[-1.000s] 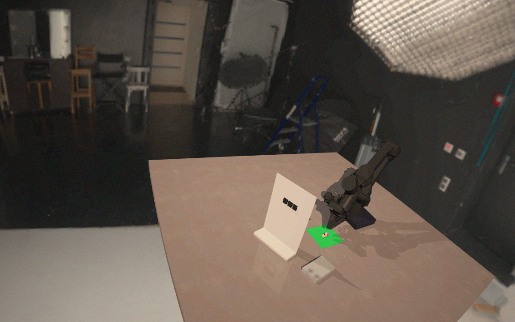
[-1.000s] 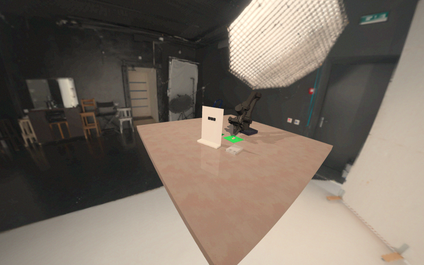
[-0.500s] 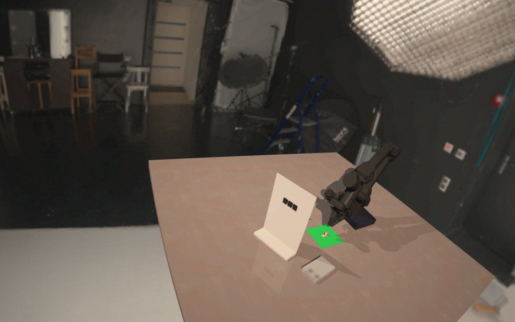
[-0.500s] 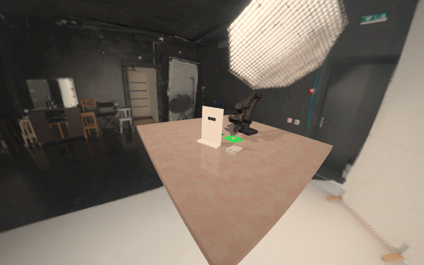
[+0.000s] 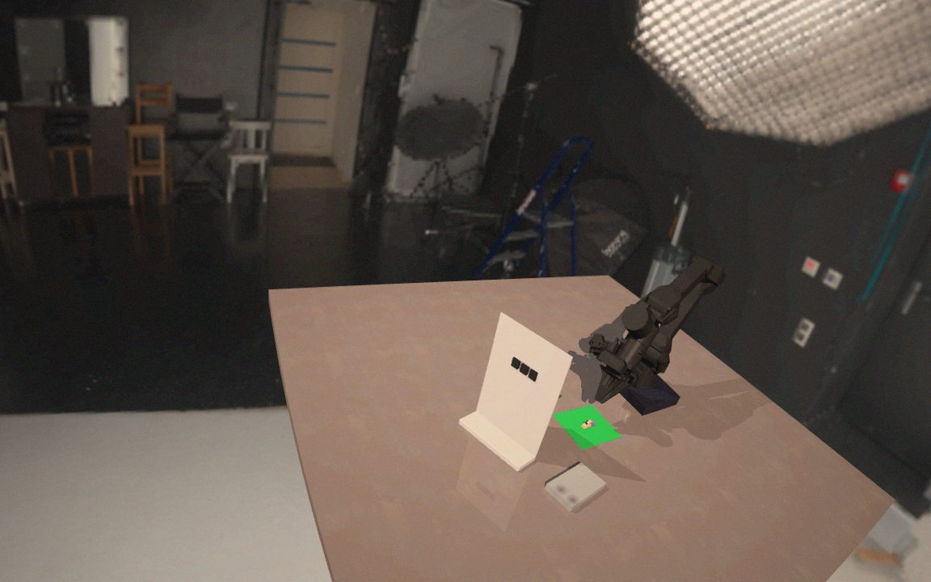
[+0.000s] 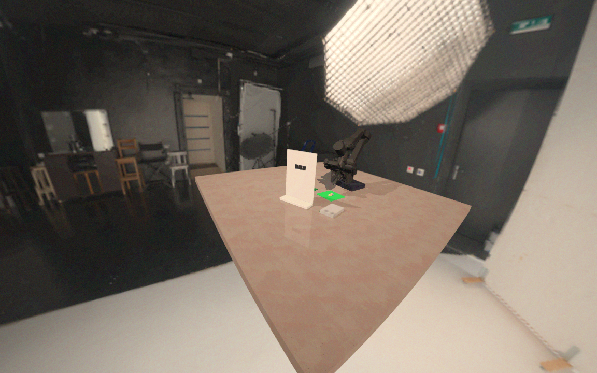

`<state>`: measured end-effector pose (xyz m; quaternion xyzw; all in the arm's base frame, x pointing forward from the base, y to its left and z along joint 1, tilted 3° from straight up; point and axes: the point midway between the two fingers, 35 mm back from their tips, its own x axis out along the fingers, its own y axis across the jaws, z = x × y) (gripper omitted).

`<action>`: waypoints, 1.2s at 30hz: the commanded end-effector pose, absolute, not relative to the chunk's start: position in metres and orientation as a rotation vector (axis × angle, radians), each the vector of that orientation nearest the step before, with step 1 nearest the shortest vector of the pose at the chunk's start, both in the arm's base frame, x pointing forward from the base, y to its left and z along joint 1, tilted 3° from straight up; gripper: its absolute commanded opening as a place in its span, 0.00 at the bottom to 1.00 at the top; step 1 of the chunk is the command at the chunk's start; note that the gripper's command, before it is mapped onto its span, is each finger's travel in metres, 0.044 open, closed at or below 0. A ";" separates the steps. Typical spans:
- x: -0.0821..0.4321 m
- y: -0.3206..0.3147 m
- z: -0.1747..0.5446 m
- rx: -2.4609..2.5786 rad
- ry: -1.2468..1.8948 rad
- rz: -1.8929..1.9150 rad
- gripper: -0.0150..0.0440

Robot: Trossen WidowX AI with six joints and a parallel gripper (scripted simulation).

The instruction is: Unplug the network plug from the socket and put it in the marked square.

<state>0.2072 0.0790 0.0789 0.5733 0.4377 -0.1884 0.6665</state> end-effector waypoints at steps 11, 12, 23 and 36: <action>0.205 0.078 0.099 1.291 0.989 -0.418 0.52; 0.205 0.078 0.100 1.291 0.989 -0.418 0.52; 0.202 0.076 0.115 1.291 0.989 -0.419 0.52; 0.201 0.074 0.127 1.294 0.988 -0.427 0.52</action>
